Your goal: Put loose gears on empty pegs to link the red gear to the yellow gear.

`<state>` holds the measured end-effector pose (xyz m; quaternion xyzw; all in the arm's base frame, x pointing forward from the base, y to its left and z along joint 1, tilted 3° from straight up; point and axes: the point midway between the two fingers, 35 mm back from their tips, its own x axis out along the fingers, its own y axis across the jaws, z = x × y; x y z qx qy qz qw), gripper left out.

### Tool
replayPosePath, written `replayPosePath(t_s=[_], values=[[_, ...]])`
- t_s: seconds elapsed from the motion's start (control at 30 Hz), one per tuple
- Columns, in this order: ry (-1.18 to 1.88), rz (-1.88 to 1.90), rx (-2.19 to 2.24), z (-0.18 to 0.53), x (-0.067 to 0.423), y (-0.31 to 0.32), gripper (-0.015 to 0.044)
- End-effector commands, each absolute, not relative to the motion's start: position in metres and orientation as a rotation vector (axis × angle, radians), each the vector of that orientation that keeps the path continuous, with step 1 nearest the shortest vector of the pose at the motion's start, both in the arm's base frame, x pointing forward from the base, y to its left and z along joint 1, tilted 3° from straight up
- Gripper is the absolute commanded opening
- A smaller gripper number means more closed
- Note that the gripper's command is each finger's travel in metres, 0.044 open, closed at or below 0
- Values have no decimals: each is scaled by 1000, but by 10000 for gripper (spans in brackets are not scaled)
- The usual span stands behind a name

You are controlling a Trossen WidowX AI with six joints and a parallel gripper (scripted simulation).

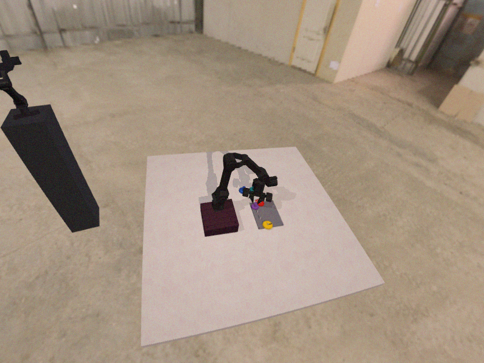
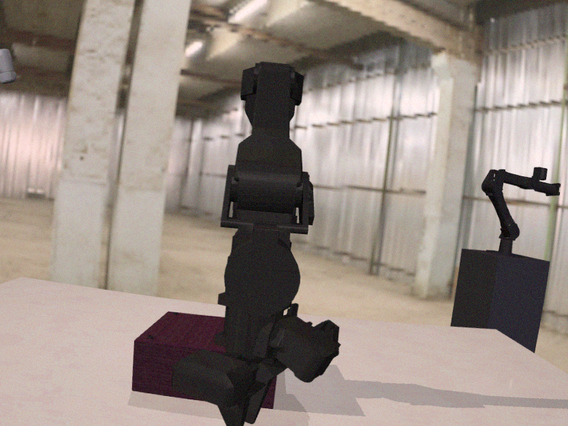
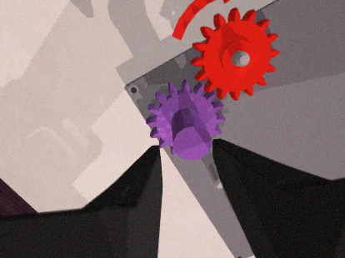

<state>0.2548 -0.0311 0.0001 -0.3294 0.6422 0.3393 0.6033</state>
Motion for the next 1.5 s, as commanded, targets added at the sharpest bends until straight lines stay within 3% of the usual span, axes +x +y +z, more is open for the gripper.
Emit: replayPosePath(t_s=[0.0, 0.13, 0.23, 0.53, 1.47], values=[[1482, 741, -740, 24, 260, -31, 140], [1487, 725, -724, 36, 260, -31, 140], [1497, 689, -688, 28, 273, -13, 219], [1563, 410, -406, 26, 320, 117, 440], [1566, 398, -393, -11, 319, 124, 440]])
